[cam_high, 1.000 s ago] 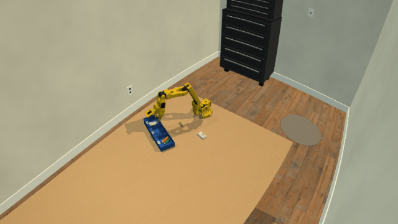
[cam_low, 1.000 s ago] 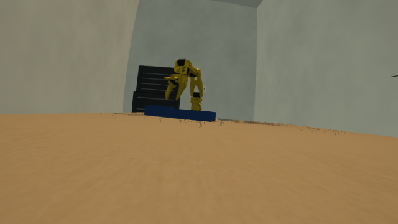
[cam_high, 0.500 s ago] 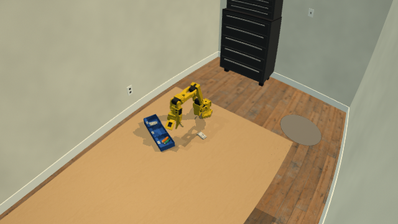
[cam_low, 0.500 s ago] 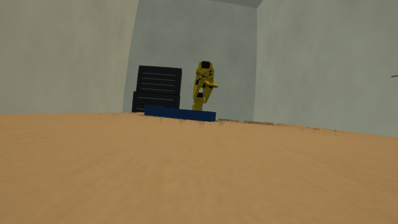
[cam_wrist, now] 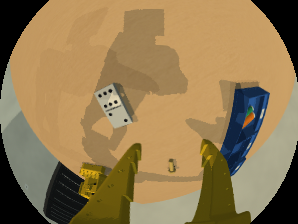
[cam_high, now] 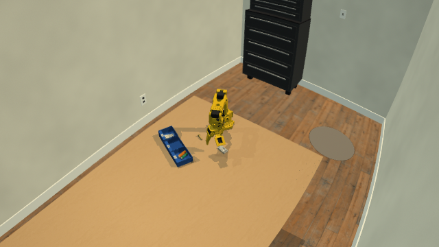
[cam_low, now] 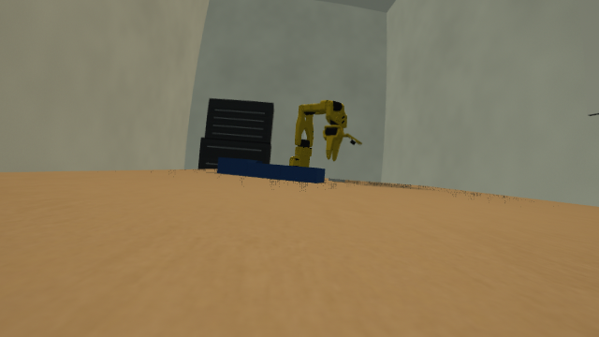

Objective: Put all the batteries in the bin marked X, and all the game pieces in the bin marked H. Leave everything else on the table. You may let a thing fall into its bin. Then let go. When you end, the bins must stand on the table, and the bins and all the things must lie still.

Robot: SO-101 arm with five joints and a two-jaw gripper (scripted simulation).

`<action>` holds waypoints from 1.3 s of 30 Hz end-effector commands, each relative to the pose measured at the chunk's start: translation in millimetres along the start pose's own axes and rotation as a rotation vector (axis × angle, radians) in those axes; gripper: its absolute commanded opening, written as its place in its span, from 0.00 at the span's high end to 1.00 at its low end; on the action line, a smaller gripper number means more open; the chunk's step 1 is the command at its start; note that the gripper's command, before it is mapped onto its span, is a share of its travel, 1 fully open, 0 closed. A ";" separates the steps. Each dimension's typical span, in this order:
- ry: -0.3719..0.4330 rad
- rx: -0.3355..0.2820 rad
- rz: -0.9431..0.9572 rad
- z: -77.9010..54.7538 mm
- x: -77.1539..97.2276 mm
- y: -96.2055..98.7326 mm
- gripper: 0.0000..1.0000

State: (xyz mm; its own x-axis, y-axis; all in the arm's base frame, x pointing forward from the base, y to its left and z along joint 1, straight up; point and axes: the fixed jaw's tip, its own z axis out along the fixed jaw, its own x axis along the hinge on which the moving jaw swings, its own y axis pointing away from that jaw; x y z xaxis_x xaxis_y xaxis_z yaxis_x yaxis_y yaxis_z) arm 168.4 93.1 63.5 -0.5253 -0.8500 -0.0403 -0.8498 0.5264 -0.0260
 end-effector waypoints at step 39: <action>-0.011 -0.009 -0.355 -1.3 -2.1 49.0 0.71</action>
State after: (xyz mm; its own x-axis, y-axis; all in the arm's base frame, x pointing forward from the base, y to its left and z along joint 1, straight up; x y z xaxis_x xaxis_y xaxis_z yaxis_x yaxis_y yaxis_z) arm 127.0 117.5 60.7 -0.2146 -0.9766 -0.0166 -0.9765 0.2148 -0.0139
